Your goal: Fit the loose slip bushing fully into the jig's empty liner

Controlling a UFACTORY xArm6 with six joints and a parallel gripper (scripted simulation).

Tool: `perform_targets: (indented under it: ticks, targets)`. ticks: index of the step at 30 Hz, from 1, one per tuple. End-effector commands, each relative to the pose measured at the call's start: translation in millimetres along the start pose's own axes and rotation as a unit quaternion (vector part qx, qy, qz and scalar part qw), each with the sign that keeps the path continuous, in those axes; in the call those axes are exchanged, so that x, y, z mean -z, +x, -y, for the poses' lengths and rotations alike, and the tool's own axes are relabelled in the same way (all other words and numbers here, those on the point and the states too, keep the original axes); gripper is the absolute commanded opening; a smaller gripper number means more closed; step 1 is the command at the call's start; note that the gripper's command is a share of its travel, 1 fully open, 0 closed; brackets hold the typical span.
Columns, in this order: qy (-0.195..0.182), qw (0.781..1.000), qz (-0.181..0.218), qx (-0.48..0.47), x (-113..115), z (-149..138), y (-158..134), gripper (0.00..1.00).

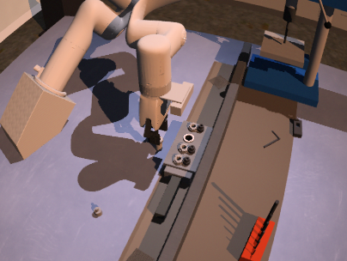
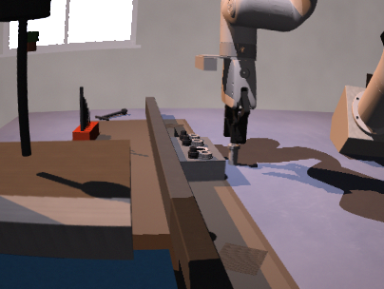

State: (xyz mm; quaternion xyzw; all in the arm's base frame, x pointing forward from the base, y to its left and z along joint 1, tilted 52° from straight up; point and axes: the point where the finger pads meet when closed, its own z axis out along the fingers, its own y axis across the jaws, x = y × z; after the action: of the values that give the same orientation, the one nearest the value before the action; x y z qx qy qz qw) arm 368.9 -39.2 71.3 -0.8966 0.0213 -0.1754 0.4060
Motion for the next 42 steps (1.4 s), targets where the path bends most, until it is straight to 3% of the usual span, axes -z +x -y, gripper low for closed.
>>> perform_targets:
  ticks: [1,42]
  targets:
    - [-0.001,1.000,-0.001,0.000,0.8,-0.3,0.9,0.50]
    - [-0.001,1.000,-0.001,0.000,-18.2,-0.4,0.9,0.50]
